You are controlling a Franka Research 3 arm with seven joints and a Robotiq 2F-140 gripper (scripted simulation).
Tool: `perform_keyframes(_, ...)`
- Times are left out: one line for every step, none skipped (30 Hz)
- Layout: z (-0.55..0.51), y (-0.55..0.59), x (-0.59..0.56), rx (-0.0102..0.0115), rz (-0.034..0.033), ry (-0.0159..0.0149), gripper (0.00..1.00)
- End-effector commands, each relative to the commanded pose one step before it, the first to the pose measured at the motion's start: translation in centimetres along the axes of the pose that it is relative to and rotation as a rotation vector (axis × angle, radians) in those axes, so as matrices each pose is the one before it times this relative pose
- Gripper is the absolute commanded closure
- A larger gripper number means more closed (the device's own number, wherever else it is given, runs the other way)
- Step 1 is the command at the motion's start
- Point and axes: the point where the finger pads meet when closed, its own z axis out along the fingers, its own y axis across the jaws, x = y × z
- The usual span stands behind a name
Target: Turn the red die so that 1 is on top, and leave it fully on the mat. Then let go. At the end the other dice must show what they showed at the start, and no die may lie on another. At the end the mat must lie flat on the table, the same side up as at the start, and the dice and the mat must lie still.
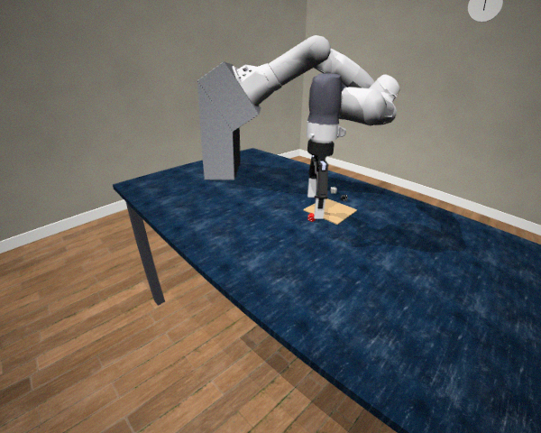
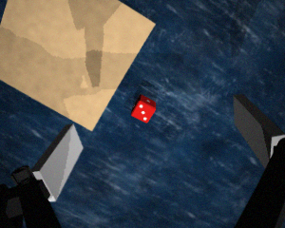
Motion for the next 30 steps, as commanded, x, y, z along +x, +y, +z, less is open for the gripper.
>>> perform_keyframes(0.021, 0.143, 0.058, -0.00394, 0.00557, 0.00210, 0.00)
perform_keyframes(0.000, 0.000, 0.000, 0.00000, 0.00000, 0.00000, 0.00)
perform_keyframes(0.000, 0.000, 0.000, 0.00000, 0.00000, 0.00000, 0.00)
perform_keyframes(0.000, 0.000, 0.000, 0.00000, 0.00000, 0.00000, 0.00)
perform_keyframes(0.000, 0.000, 0.000, 0.00000, 0.00000, 0.00000, 0.00)
perform_keyframes(0.000, 0.000, 0.000, 0.00000, 0.00000, 0.00000, 0.00)
perform_keyframes(0.000, 0.000, 0.000, 0.00000, 0.00000, 0.00000, 0.00)
perform_keyframes(0.000, 0.000, 0.000, 0.00000, 0.00000, 0.00000, 0.00)
perform_keyframes(0.000, 0.000, 0.000, 0.00000, 0.00000, 0.00000, 0.00)
perform_keyframes(0.000, 0.000, 0.000, 0.00000, 0.00000, 0.00000, 0.00)
perform_keyframes(0.000, 0.000, 0.000, 0.00000, 0.00000, 0.00000, 0.00)
perform_keyframes(0.000, 0.000, 0.000, 0.00000, 0.00000, 0.00000, 0.00)
perform_keyframes(0.000, 0.000, 0.000, 0.00000, 0.00000, 0.00000, 0.00)
perform_keyframes(0.000, 0.000, 0.000, 0.00000, 0.00000, 0.00000, 0.00)
perform_keyframes(0.000, 0.000, 0.000, 0.00000, 0.00000, 0.00000, 0.00)
perform_keyframes(0.000, -0.002, 0.002, 0.00000, 0.00000, 0.00000, 0.00)
perform_keyframes(0.000, -0.014, 0.013, 0.00000, 0.00000, 0.00000, 0.00)
perform_keyframes(0.000, -0.036, 0.034, 0.00000, -0.00001, 0.00000, 0.00)
perform_keyframes(0.000, -0.067, 0.063, 0.00000, -0.00001, 0.00000, 0.00)
perform_keyframes(0.000, -0.106, 0.098, 0.00000, 0.00000, 0.00000, 0.00)
perform_keyframes(0.000, -0.151, 0.139, 0.00000, 0.00001, 0.00001, 0.00)
perform_keyframes(0.000, -0.197, 0.184, 0.00000, -0.00001, -0.00001, 0.00)
perform_keyframes(0.000, 0.000, 0.000, 0.00000, 0.00000, 0.00000, 0.00)
perform_keyframes(0.000, 0.000, 0.000, 0.00000, 0.00000, 0.00000, 0.00)
perform_keyframes(0.000, -0.248, 0.230, 0.00000, 0.00000, 0.00000, 0.00)
perform_keyframes(0.000, -0.300, 0.278, 0.00000, 0.00001, 0.00000, 0.00)
perform_keyframes(0.000, -0.351, 0.326, 0.00000, 0.00000, 0.00000, 0.00)
perform_keyframes(0.000, -0.400, 0.372, 0.00000, -0.00001, 0.00000, 0.00)
perform_keyframes(0.000, -0.447, 0.416, 0.00000, -0.00001, 0.00000, 0.00)
perform_keyframes(0.000, -0.491, 0.456, 0.00000, 0.00001, 0.00000, 0.00)
